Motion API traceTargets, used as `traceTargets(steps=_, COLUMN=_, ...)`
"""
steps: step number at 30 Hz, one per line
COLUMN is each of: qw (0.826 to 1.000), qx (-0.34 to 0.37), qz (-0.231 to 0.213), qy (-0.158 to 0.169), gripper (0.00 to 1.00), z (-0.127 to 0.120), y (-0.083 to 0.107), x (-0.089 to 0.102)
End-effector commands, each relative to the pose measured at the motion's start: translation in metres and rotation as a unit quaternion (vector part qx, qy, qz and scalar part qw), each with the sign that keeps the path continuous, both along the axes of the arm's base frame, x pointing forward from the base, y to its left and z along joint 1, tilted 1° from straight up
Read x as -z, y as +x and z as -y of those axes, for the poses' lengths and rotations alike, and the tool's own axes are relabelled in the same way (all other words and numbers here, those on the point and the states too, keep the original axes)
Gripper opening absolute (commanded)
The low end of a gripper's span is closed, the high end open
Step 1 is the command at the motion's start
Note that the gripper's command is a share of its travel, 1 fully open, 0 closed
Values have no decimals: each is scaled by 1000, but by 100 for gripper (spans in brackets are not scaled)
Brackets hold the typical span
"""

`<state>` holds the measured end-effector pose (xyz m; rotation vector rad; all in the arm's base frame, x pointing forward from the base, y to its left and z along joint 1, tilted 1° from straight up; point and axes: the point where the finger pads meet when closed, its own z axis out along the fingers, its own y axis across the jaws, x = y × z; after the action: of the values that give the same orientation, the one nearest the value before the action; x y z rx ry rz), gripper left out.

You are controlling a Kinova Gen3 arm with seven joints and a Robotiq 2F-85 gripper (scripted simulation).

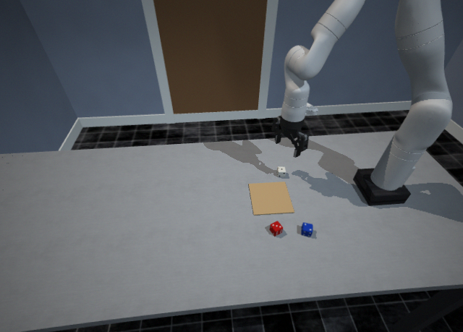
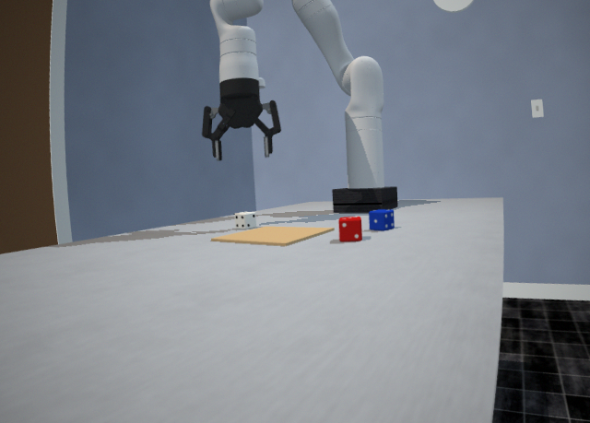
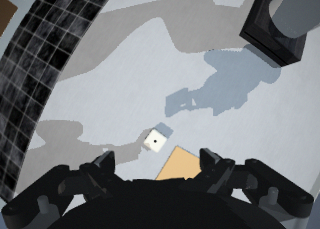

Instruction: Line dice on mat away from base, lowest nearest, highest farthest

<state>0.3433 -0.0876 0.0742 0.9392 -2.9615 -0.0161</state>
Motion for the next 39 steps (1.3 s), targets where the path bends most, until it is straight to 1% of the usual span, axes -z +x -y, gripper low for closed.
traceTargets(steps=1, qw=997, qx=-75, qz=-3, qy=7, gripper=100, z=2, y=-3, x=9)
traceTargets(steps=2, qw=995, qx=-100, qz=-3, qy=8, gripper=100, z=1, y=-3, x=11)
traceTargets(steps=4, qw=995, qx=-100, qz=-3, qy=8, gripper=100, z=1, y=-3, x=11)
traceTargets(steps=7, qw=985, qx=-174, qz=0, qy=9, gripper=100, z=2, y=-2, x=13)
traceTargets(steps=13, qw=953, qx=-304, qz=4, qy=15, gripper=100, z=0, y=0, x=21)
traceTargets(steps=19, qw=919, qx=-394, qz=10, qy=18, gripper=100, z=-2, y=2, x=25)
traceTargets(steps=21, qw=919, qx=-394, qz=10, qy=18, gripper=100, z=-2, y=2, x=25)
traceTargets(steps=25, qw=903, qx=-429, qz=12, qy=19, gripper=100, z=-2, y=3, x=27)
traceTargets(steps=28, qw=896, qx=-443, qz=13, qy=20, gripper=100, z=-3, y=3, x=27)
traceTargets(steps=34, qw=893, qx=-449, qz=14, qy=20, gripper=100, z=-3, y=3, x=28)
traceTargets(steps=35, qw=893, qx=-449, qz=14, qy=20, gripper=46, z=-3, y=3, x=28)
traceTargets(steps=39, qw=893, qx=-449, qz=14, qy=20, gripper=46, z=-3, y=3, x=28)
